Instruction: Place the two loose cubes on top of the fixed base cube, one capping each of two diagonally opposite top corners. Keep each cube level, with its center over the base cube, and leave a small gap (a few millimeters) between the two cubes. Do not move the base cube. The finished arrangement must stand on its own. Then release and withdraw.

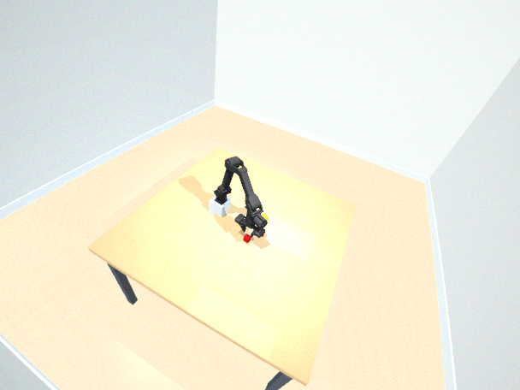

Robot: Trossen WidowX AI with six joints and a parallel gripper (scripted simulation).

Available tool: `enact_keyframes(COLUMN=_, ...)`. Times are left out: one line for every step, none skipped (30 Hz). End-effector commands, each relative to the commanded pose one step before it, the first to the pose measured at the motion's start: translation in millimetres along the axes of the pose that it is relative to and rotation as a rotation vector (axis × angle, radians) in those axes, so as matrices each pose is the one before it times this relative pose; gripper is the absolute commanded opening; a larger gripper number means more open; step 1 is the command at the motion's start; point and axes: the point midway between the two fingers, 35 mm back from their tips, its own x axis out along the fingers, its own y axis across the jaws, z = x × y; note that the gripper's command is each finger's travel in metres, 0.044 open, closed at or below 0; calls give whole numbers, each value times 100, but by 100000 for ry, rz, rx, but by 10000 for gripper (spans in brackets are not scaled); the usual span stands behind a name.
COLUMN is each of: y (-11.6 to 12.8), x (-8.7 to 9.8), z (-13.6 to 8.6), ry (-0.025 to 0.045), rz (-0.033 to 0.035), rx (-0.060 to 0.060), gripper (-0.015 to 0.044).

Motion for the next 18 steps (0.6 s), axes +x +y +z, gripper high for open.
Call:
enact_keyframes(y=264, x=1375, z=153, ry=-729, rz=964, rx=-683, gripper=265)
enact_keyframes(y=0, x=0, z=0, ry=0, rz=0, rx=0, gripper=265)
enact_keyframes(y=0, x=0, z=0, ry=0, rz=0, rx=0, gripper=265)
enact_keyframes(y=-1, x=27, z=0, ry=0, rz=0, rx=0, gripper=265)
enact_keyframes(y=-4, x=82, z=-1, ry=0, rz=0, rx=0, gripper=265)
enact_keyframes(y=-6, x=137, z=-2, ry=0, rz=0, rx=0, gripper=265)
enact_keyframes(y=-7, x=165, z=-2, ry=0, rz=1, rx=0, gripper=265)
enact_keyframes(y=-6, x=165, z=-1, ry=0, rz=1, rx=0, gripper=265)
enact_keyframes(y=-5, x=165, z=-1, ry=0, rz=1, rx=0, gripper=265)
enact_keyframes(y=-4, x=165, z=-1, ry=0, rz=1, rx=0, gripper=265)
enact_keyframes(y=-3, x=165, z=-1, ry=0, rz=1, rx=0, gripper=265)
enact_keyframes(y=-2, x=164, z=0, ry=0, rz=1, rx=0, gripper=265)
enact_keyframes(y=-1, x=164, z=0, ry=0, rz=1, rx=0, gripper=265)
enact_keyframes(y=0, x=164, z=0, ry=0, rz=1, rx=0, gripper=265)
enact_keyframes(y=1, x=164, z=0, ry=0, rz=1, rx=0, gripper=265)
enact_keyframes(y=2, x=163, z=1, ry=0, rz=1, rx=0, gripper=265)
enact_keyframes(y=3, x=163, z=1, ry=0, rz=2, rx=0, gripper=265)
enact_keyframes(y=4, x=163, z=1, ry=0, rz=2, rx=0, gripper=265)
